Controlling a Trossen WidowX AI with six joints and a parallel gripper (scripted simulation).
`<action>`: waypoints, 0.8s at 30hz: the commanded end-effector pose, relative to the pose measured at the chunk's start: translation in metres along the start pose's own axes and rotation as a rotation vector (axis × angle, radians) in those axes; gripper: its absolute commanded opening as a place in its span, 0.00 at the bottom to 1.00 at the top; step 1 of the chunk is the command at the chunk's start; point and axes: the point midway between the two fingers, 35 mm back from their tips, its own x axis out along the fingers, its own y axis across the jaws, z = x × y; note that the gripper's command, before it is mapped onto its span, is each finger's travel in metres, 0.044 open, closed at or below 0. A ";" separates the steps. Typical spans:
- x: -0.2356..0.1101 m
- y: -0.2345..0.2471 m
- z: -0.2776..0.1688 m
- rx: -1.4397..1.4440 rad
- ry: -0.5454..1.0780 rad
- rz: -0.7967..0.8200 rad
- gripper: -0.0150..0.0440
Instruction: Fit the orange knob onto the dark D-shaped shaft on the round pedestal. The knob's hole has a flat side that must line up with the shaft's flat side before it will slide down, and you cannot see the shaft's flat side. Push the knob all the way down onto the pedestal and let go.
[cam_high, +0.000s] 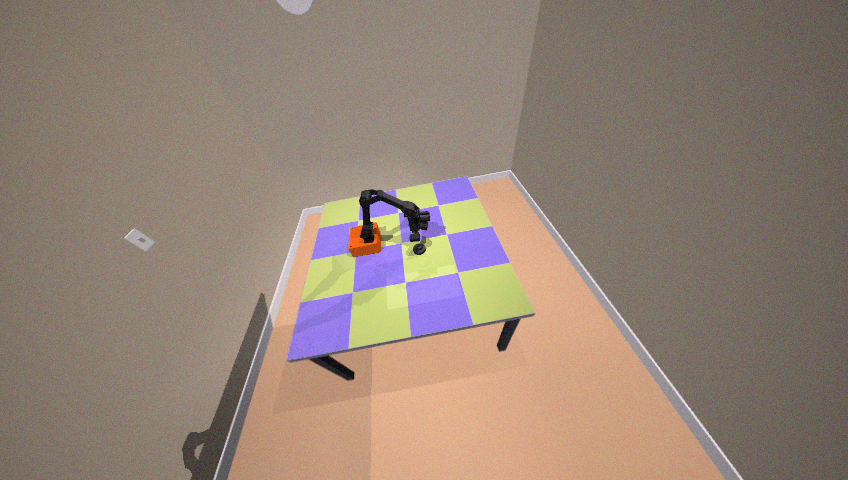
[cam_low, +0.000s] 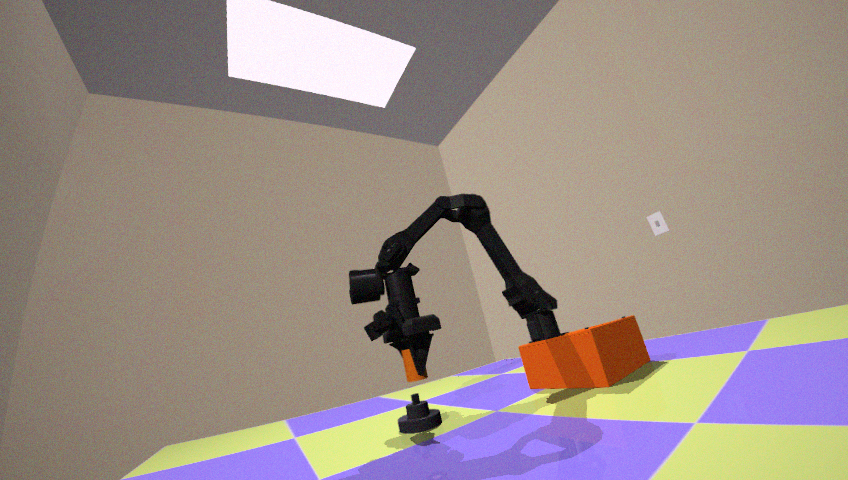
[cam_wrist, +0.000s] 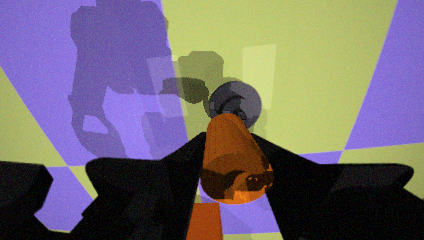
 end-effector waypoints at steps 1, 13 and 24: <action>0.001 -0.013 0.004 -0.002 -0.009 -0.007 0.25; 0.023 -0.021 0.004 -0.001 -0.007 -0.008 0.25; 0.024 -0.022 0.006 0.003 -0.007 -0.008 0.25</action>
